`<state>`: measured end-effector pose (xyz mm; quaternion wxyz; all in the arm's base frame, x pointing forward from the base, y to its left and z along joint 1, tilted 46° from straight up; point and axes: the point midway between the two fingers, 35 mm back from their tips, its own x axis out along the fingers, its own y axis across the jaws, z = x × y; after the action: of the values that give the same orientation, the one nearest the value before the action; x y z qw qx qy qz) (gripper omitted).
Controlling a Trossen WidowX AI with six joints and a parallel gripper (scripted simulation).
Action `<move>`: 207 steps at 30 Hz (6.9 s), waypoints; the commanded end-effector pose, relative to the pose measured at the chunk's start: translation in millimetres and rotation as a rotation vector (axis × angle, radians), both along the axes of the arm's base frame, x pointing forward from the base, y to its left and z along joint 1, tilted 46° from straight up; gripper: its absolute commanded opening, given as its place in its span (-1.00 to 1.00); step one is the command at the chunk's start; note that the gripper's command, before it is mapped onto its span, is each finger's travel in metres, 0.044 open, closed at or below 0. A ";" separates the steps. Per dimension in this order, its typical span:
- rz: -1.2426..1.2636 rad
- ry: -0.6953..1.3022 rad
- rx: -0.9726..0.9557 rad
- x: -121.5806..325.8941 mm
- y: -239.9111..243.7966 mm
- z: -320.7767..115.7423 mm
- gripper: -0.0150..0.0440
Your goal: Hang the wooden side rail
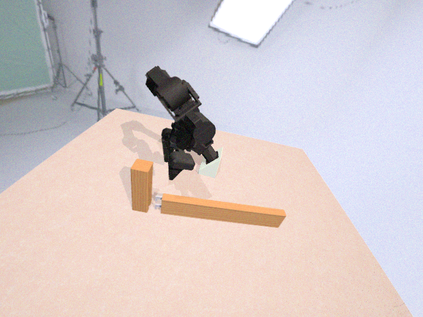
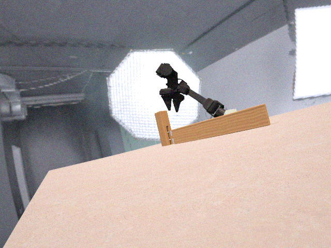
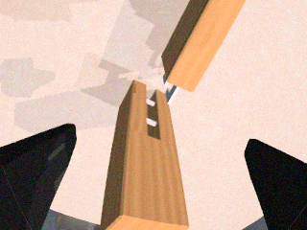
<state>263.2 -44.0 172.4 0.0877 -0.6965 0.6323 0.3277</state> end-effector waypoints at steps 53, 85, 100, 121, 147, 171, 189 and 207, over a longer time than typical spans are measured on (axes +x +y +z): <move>-0.307 -0.187 0.160 17.7 -17.3 -130.1 1.00; -0.307 -0.187 0.155 10.5 -43.8 -155.2 0.56; -0.307 -0.187 0.155 10.5 -43.8 -155.2 -0.31; -0.338 -0.223 0.151 10.5 -42.8 -154.4 -0.49; -0.357 -0.248 0.149 10.8 -41.0 -152.6 -0.49; -0.357 -0.248 0.149 11.3 -38.2 -149.8 -0.49; -0.357 -0.248 0.149 11.8 -36.1 -147.7 -0.49; -0.357 -0.248 0.149 12.2 -34.0 -145.6 -0.49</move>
<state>270.9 -81.3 23.1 0.2651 -0.5965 0.7086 0.2680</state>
